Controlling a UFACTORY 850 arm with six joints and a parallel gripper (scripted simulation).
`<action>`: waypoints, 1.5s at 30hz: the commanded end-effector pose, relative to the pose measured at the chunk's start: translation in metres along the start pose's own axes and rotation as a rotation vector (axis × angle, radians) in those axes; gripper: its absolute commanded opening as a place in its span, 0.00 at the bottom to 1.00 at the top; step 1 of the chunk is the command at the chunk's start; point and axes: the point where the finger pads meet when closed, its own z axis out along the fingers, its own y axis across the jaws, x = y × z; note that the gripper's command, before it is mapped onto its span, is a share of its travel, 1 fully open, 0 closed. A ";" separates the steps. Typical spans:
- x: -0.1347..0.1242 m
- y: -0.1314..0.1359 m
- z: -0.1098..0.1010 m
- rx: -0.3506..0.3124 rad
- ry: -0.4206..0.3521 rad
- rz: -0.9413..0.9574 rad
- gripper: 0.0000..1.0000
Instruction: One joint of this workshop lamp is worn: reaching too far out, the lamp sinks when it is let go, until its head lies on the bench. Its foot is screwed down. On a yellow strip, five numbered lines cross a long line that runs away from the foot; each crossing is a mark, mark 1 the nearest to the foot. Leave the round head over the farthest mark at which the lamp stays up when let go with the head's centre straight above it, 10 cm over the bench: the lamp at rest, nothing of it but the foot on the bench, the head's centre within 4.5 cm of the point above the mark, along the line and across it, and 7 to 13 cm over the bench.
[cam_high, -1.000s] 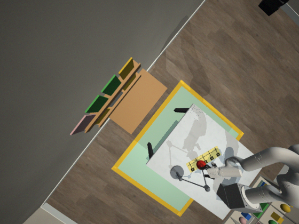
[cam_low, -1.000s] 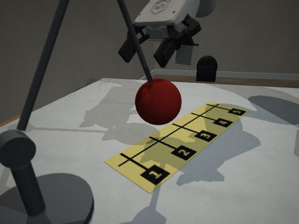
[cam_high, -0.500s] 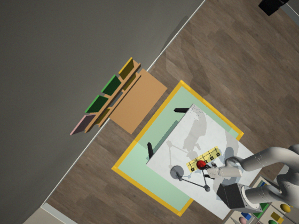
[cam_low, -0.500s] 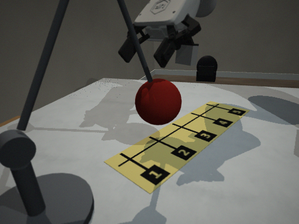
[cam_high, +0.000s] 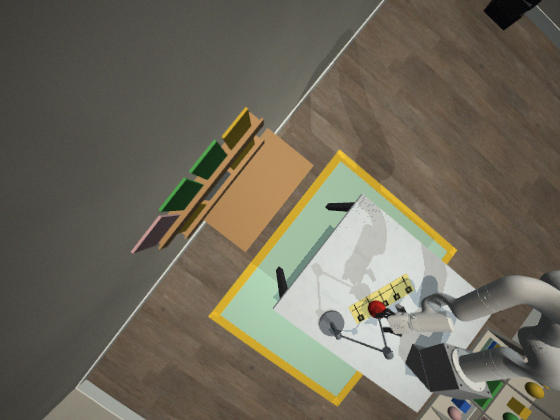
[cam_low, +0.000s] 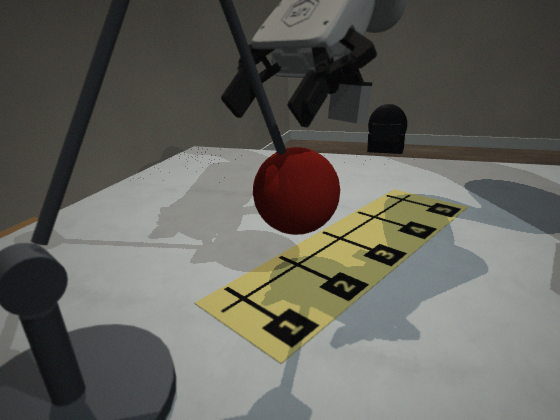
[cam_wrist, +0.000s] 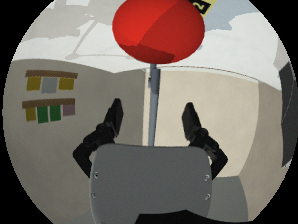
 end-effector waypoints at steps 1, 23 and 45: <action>-0.001 0.000 0.000 0.001 -0.001 -0.001 1.00; -0.001 0.000 0.000 0.001 -0.001 -0.001 1.00; 0.000 0.000 -0.048 0.001 -0.001 -0.001 1.00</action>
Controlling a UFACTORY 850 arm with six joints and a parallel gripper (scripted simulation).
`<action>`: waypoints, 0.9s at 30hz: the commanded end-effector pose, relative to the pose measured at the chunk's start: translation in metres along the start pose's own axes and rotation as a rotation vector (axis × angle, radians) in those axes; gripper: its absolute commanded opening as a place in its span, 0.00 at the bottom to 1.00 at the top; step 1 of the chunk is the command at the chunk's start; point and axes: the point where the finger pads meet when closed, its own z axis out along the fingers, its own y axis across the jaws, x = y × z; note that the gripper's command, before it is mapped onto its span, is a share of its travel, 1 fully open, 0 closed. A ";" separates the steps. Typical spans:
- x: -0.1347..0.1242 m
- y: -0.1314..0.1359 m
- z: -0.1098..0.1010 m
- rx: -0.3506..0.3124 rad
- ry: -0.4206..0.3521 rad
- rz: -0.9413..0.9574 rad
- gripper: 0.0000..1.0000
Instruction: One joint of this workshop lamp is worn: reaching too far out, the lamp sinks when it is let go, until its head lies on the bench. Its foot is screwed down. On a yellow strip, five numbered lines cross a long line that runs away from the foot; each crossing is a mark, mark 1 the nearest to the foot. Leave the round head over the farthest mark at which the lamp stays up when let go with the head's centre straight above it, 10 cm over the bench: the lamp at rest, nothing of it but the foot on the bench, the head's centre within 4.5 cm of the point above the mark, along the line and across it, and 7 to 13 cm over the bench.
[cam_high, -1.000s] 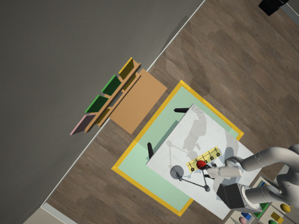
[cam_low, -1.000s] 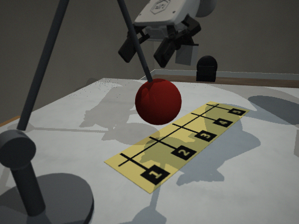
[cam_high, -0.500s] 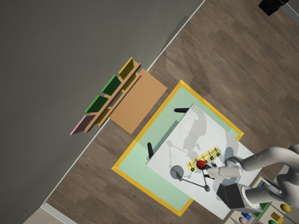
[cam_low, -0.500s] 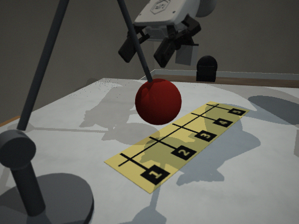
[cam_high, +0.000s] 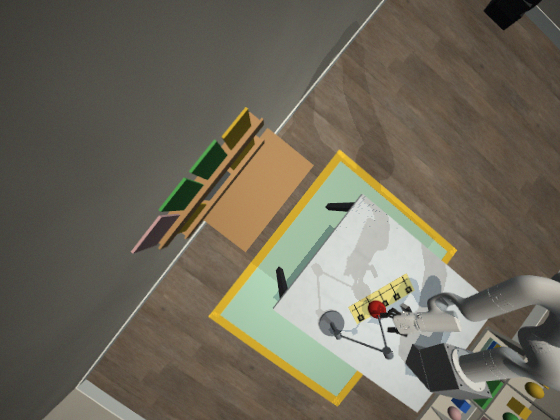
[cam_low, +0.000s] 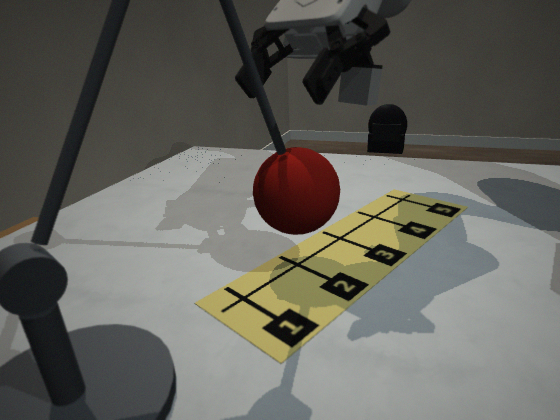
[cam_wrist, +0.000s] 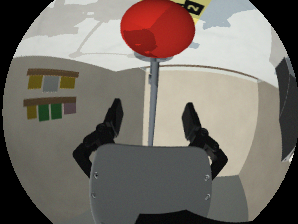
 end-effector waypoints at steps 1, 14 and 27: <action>-0.001 0.000 -0.025 0.001 -0.001 -0.001 1.00; 0.000 0.000 -0.066 0.001 -0.001 0.000 1.00; 0.000 0.000 -0.093 0.001 -0.001 0.000 1.00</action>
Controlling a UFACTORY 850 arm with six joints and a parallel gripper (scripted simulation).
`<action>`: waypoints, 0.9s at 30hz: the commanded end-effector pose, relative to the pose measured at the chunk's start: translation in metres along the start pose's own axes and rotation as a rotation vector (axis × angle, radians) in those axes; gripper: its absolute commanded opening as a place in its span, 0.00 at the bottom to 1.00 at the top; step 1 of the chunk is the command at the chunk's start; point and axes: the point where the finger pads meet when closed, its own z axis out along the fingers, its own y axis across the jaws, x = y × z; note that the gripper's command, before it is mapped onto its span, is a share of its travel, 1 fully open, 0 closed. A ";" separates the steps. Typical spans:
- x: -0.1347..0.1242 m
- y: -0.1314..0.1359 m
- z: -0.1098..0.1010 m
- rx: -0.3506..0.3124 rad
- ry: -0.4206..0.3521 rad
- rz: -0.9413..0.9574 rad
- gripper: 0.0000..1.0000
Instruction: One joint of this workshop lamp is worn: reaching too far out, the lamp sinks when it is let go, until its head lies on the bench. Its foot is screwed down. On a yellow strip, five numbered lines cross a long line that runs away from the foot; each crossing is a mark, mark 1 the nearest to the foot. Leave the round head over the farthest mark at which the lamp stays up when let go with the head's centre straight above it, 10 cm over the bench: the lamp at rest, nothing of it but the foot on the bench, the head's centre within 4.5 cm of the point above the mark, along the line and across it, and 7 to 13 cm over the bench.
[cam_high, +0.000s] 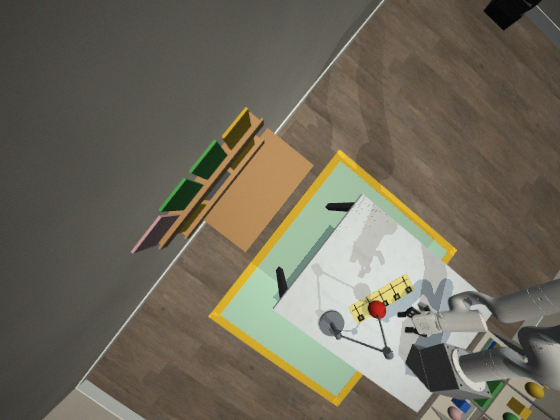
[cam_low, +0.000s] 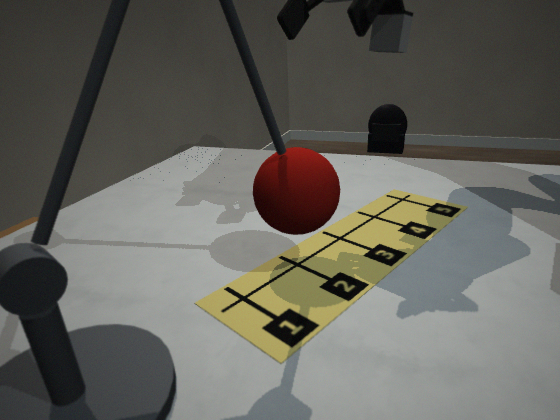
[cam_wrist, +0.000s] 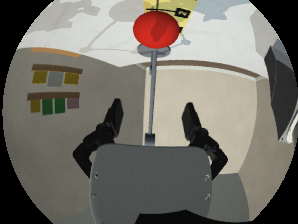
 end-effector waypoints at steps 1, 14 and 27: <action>0.000 -0.001 -0.007 0.001 -0.001 0.000 1.00; -0.001 -0.001 -0.016 0.001 -0.001 0.000 1.00; -0.001 -0.001 -0.014 0.001 -0.001 0.000 1.00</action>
